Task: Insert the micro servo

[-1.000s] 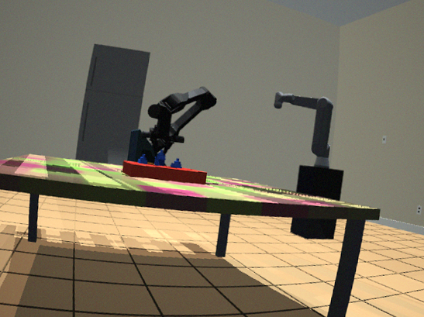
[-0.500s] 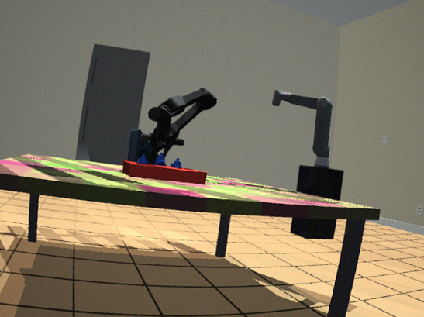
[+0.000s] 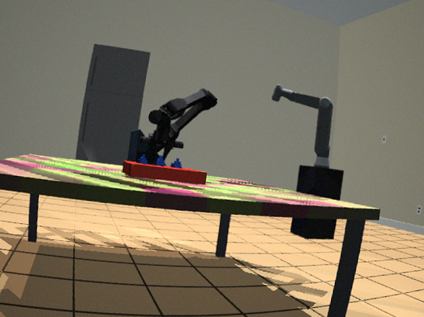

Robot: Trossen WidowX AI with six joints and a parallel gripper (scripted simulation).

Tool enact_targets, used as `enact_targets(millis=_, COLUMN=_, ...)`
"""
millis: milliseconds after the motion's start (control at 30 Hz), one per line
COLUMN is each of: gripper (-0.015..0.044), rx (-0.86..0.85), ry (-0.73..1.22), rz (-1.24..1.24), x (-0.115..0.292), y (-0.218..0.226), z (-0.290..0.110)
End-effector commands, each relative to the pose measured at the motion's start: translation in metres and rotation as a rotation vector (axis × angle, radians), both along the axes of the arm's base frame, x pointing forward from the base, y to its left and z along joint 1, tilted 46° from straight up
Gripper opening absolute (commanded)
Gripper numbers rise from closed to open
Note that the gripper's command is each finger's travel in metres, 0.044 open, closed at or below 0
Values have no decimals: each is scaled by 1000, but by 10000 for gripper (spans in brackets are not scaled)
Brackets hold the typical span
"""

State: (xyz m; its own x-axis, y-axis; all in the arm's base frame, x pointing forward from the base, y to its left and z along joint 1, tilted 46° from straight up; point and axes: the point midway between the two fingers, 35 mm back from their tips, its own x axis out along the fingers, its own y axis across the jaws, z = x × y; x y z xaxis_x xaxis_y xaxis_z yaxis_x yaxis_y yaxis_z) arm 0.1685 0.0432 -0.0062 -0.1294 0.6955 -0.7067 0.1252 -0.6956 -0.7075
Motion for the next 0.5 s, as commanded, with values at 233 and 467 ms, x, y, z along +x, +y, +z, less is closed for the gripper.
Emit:
enact_targets(millis=233, gripper=79, rx=3, ry=1, rz=-6, x=-1, y=3, z=-3)
enact_targets(millis=467, gripper=187, rx=2, ry=1, rz=-6, x=-1, y=2, z=-2)
